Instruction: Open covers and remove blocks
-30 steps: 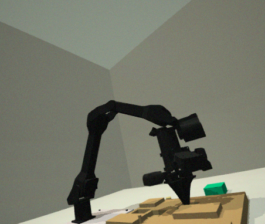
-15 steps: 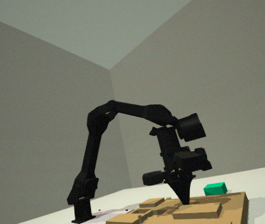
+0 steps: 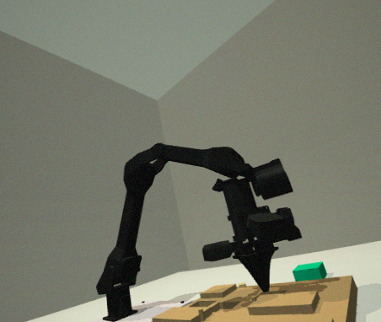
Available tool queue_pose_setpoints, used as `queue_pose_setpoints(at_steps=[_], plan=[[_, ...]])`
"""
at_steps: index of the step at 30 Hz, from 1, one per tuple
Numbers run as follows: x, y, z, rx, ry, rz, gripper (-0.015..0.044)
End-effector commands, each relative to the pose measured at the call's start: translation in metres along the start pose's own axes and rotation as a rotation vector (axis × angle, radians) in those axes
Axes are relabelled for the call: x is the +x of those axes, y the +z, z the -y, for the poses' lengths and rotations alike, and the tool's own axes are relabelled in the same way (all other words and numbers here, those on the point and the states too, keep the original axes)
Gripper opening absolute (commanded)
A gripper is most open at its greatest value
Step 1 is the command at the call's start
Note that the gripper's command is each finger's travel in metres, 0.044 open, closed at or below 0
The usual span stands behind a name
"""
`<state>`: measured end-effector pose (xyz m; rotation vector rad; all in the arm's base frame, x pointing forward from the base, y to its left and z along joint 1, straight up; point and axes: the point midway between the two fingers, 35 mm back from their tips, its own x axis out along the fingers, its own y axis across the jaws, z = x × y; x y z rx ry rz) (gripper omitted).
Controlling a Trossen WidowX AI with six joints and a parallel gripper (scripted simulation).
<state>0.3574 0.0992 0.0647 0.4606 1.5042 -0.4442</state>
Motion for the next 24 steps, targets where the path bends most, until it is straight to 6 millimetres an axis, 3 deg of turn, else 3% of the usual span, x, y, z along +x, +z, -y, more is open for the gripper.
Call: queue_pose_setpoints(at_steps=[1,24], plan=[[-0.0028,0.0005,-0.0011,-0.005,0.008,0.002,0.0],[0.0008,0.0004,-0.0007,-0.001,0.004,0.002,0.0]])
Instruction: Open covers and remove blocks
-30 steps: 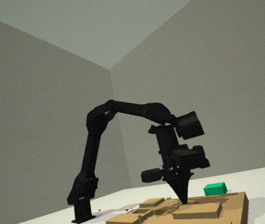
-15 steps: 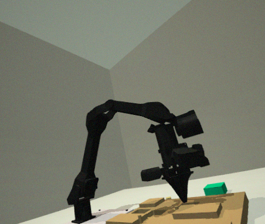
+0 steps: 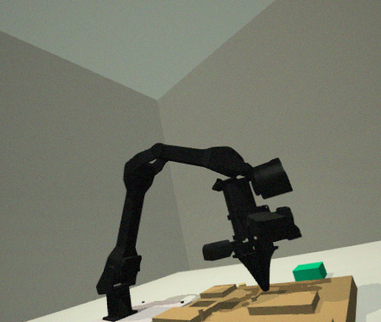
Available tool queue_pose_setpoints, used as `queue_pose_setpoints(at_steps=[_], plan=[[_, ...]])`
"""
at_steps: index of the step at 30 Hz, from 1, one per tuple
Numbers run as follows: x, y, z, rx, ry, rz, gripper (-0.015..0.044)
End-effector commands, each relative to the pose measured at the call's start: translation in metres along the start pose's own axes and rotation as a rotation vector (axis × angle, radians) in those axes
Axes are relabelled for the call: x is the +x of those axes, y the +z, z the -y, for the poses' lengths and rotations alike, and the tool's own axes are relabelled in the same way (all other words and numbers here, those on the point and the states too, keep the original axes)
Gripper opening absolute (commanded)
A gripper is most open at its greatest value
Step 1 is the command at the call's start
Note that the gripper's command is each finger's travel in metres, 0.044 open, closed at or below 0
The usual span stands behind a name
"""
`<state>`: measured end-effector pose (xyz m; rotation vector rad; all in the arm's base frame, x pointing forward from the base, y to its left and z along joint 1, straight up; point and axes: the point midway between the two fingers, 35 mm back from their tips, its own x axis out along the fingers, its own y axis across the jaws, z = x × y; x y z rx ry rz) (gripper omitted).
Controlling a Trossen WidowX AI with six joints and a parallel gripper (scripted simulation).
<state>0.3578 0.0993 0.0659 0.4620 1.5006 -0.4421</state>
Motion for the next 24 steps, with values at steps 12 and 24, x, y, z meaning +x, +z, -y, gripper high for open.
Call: queue_pose_setpoints(at_steps=[12,24], plan=[[0.0084,0.0005,-0.0018,-0.005,0.005,-0.001,0.0],[0.0084,0.0005,-0.0018,-0.005,0.005,-0.001,0.0]])
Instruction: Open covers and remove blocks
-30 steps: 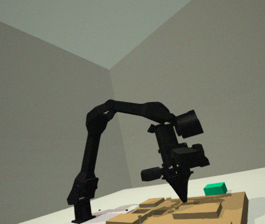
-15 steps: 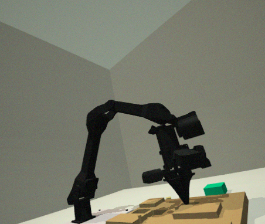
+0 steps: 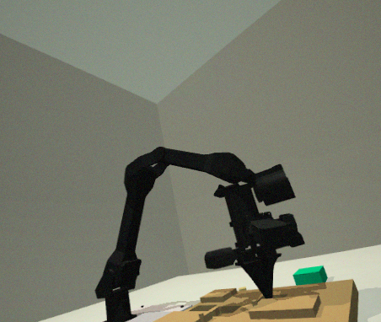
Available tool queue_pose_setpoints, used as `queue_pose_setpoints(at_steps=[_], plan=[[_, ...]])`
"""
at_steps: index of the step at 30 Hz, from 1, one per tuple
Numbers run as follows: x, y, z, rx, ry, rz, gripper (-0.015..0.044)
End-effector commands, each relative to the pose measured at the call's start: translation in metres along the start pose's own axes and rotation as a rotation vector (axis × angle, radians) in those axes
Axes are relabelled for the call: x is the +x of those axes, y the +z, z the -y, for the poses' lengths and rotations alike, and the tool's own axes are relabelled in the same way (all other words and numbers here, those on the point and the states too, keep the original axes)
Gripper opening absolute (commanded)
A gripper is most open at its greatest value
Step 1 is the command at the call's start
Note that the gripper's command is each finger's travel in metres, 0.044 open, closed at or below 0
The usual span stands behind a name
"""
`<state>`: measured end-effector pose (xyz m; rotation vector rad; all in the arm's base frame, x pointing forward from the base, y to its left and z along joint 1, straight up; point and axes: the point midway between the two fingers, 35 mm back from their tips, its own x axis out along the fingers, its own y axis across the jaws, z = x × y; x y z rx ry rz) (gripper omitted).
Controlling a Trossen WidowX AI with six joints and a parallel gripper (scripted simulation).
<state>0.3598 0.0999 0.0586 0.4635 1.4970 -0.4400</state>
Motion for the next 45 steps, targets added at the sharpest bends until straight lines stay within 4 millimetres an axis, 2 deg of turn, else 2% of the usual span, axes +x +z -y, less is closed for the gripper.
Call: queue_pose_setpoints(at_steps=[1,32,45], plan=[[0.001,-0.001,0.0,-0.005,0.001,-0.004,0.0],[0.006,0.001,-0.003,-0.005,0.002,-0.003,0.0],[-0.006,0.0,0.0,-0.005,0.001,-0.003,0.0]])
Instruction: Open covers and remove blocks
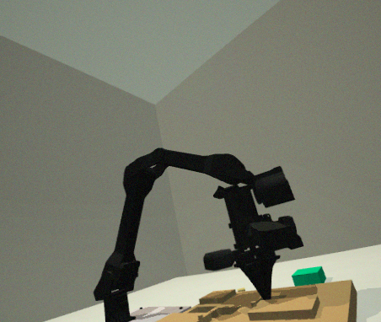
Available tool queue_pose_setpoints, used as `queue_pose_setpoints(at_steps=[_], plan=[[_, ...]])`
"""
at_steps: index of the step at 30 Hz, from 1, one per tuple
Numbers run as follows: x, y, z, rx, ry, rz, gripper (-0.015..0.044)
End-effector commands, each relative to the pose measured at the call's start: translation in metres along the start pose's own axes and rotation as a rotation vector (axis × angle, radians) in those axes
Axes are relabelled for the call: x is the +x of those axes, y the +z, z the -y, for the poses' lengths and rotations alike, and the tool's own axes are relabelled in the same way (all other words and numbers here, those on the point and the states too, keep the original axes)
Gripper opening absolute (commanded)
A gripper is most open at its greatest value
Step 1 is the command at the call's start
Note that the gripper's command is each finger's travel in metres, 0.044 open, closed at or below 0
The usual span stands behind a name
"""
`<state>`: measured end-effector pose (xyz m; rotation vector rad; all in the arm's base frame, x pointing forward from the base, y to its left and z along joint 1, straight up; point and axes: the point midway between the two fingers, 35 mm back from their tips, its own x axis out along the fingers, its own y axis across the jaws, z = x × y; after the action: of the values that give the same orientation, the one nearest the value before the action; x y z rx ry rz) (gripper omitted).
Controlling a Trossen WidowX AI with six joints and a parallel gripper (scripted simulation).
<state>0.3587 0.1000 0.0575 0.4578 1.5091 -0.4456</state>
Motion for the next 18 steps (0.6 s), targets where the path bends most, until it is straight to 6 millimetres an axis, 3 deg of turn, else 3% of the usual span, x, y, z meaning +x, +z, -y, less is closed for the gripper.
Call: queue_pose_setpoints(at_steps=[1,18], plan=[[-0.0085,0.0003,-0.0003,-0.004,0.012,0.006,0.0],[-0.01,-0.0001,0.0003,-0.004,0.012,0.006,0.0]])
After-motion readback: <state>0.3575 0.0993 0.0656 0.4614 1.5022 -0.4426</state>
